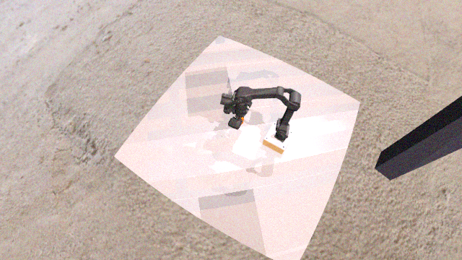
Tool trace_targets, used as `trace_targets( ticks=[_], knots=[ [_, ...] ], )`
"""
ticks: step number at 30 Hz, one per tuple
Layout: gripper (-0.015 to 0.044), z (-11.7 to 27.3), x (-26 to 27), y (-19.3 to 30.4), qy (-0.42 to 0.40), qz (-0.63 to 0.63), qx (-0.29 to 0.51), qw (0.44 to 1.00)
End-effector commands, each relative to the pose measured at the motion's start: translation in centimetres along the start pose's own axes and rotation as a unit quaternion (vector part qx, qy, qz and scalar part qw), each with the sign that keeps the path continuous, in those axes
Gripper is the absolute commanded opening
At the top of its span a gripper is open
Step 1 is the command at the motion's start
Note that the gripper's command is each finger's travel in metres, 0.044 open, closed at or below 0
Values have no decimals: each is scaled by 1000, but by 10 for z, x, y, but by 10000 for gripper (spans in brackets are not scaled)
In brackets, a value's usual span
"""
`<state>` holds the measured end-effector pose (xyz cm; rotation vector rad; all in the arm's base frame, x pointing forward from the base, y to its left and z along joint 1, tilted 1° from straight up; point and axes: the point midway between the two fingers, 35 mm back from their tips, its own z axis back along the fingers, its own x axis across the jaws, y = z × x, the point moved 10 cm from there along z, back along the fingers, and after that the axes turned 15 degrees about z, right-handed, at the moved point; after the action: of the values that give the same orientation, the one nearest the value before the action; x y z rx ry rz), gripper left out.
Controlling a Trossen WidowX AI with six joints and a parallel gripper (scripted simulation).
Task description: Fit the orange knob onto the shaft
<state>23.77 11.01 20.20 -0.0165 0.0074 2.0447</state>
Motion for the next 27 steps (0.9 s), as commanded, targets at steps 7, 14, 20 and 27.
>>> trace_targets(
  ticks=[7, 14, 20, 27],
  knots=[
    [0, -1, -23, -14, 4, 2, -9, 1000],
    [0, -5, -41, -22, 5, 2, -9, 1000],
    [0, -9, -57, -27, 5, 3, -9, 1000],
    [0, -13, -76, -32, 6, 3, -8, 1000]
  ],
)
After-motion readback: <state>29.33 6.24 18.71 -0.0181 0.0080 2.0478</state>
